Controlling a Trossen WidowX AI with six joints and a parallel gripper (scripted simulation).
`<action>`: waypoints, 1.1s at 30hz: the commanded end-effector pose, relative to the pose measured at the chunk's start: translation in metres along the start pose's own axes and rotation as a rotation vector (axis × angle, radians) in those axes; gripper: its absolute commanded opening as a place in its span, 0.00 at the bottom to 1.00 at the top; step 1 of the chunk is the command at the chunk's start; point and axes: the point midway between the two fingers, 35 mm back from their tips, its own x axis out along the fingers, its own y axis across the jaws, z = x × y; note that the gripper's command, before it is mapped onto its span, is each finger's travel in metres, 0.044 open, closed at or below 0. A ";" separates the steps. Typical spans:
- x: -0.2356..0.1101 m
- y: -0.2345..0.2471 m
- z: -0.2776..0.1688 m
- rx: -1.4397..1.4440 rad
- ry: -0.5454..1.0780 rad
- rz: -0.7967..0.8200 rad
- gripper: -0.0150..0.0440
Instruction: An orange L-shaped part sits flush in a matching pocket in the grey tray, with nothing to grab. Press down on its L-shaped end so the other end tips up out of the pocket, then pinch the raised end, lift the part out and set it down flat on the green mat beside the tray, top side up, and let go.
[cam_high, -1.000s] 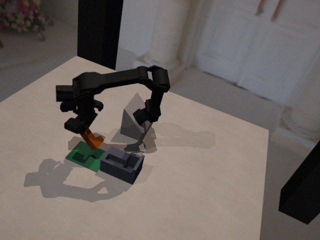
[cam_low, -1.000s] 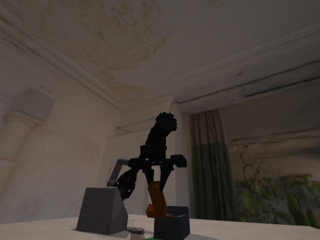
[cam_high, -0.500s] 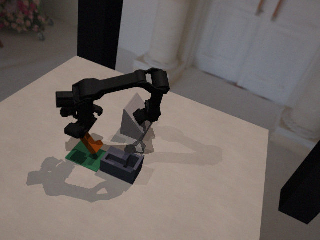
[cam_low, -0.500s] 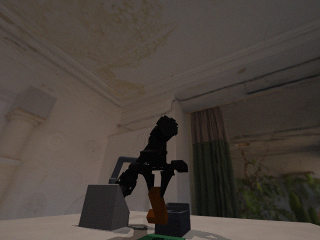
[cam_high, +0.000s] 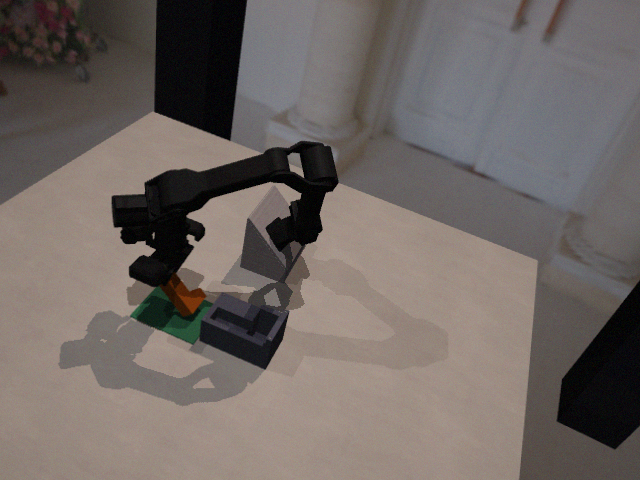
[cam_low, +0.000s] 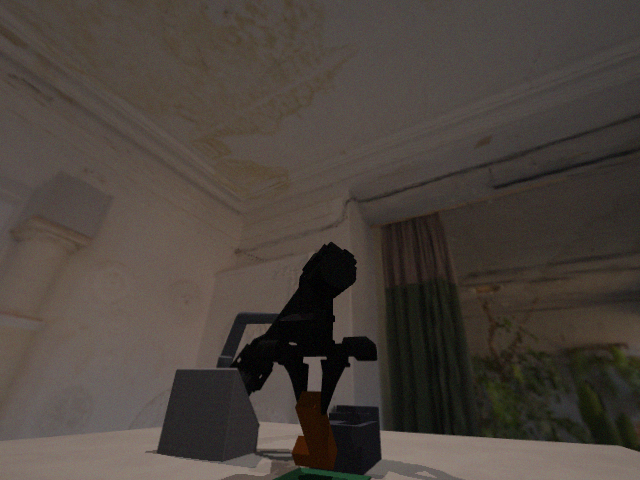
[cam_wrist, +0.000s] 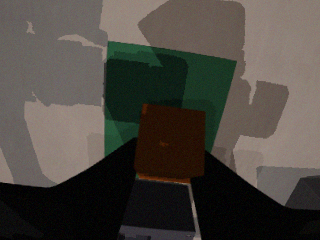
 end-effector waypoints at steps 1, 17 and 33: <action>0.008 -0.002 -0.001 0.008 0.009 -0.003 0.25; 0.011 -0.002 -0.002 0.008 0.009 -0.003 0.25; 0.008 -0.002 -0.001 0.003 0.006 -0.006 0.70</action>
